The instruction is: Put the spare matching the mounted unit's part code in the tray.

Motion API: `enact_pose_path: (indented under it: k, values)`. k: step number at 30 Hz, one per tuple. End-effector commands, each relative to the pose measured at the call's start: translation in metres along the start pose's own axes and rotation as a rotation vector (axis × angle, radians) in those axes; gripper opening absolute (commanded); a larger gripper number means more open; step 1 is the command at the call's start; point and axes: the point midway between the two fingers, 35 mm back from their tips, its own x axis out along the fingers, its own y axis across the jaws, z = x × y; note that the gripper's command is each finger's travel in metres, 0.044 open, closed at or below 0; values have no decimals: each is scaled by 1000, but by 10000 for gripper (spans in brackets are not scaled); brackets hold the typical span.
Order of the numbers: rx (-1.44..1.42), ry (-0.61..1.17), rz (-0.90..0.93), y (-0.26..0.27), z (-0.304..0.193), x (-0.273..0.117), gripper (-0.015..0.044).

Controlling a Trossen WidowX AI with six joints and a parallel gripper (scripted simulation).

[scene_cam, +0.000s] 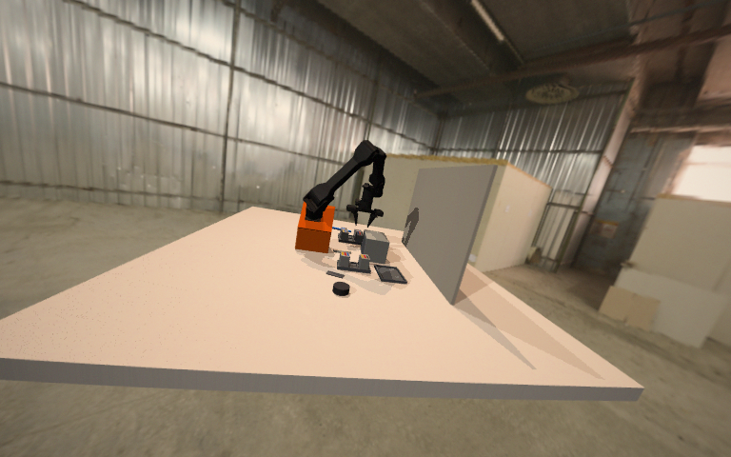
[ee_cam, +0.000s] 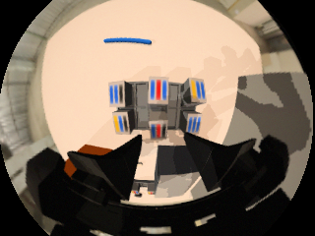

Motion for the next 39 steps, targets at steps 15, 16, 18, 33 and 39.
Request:
enact_pose_path:
  k: [15,16,18,33,39]
  values:
    - [-6,8,1,0,-2,32,300]
    - [-6,8,1,0,-2,34,300]
    - [-6,8,1,0,-2,37,300]
    - [-6,10,1,2,-3,62,300]
    - [-6,12,2,3,-4,72,300]
